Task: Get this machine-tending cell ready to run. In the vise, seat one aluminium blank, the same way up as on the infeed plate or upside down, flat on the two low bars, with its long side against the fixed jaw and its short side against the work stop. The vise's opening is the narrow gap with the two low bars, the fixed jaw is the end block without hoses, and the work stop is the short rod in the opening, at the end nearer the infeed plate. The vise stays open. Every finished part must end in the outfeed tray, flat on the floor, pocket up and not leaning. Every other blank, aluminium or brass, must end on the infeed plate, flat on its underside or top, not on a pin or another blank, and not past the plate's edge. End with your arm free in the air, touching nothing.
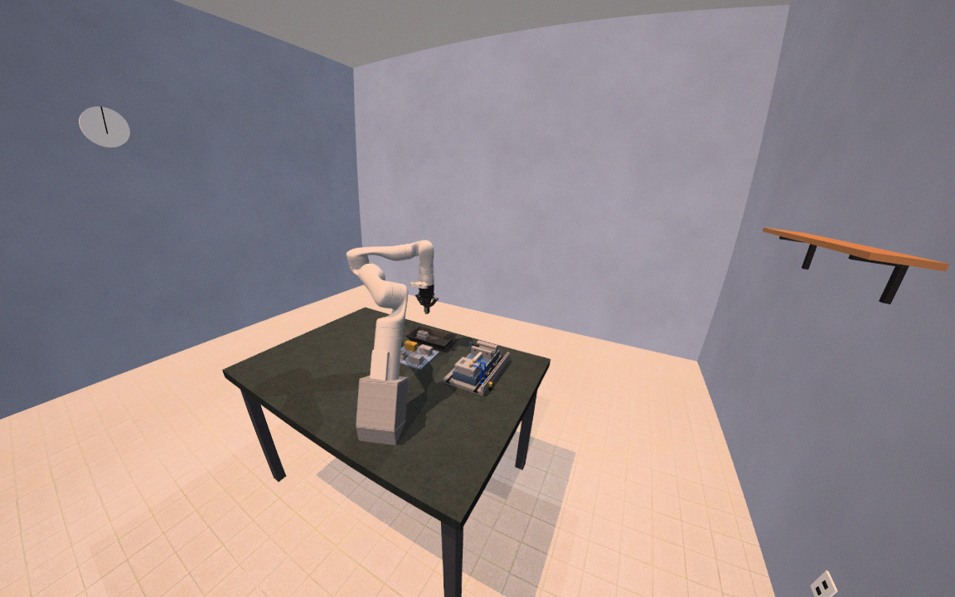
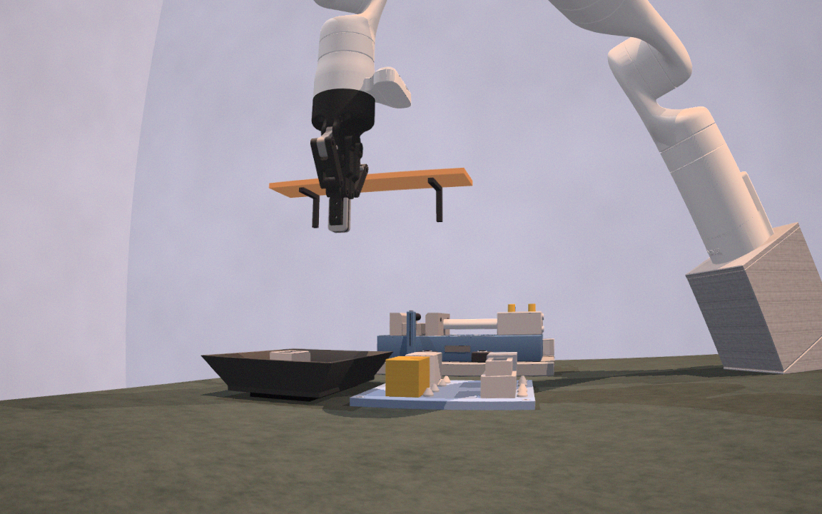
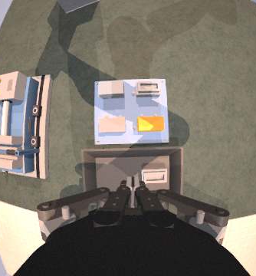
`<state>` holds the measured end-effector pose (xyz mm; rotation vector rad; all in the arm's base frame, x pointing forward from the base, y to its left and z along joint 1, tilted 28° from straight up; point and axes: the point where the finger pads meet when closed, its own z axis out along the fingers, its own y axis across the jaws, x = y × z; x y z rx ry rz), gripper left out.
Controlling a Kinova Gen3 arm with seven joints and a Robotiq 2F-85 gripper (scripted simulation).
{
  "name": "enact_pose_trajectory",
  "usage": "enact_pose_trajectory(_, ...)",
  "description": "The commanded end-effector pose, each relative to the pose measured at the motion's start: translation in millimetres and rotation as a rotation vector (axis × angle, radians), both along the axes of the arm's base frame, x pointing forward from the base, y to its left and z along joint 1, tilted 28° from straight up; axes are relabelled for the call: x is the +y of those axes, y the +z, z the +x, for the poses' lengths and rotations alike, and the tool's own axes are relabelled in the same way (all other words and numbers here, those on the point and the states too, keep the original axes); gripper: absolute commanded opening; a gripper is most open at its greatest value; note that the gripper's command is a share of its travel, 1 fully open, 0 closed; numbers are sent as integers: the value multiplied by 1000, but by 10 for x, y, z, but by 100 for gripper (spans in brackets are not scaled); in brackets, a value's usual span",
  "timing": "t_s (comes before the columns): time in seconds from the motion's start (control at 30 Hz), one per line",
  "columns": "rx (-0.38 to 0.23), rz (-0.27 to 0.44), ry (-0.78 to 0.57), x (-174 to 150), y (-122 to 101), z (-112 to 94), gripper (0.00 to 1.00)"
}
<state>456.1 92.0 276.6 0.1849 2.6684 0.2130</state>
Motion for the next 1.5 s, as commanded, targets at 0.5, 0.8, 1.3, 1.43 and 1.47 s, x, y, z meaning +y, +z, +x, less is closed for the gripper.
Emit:
enact_pose_trajectory(0.5, -2, -5, 2, -193, 617, 1221, 0)
enact_pose_trajectory(0.8, -2, -4, 2, -194, 624, 1238, 0)
enact_pose_trajectory(1.3, -2, -4, 2, -183, 541, 1280, 0)
enact_pose_trajectory(1.43, -2, -4, 2, -176, 487, 1308, 0)
enact_pose_trajectory(1.47, -2, -4, 2, -174, 471, 1316, 0)
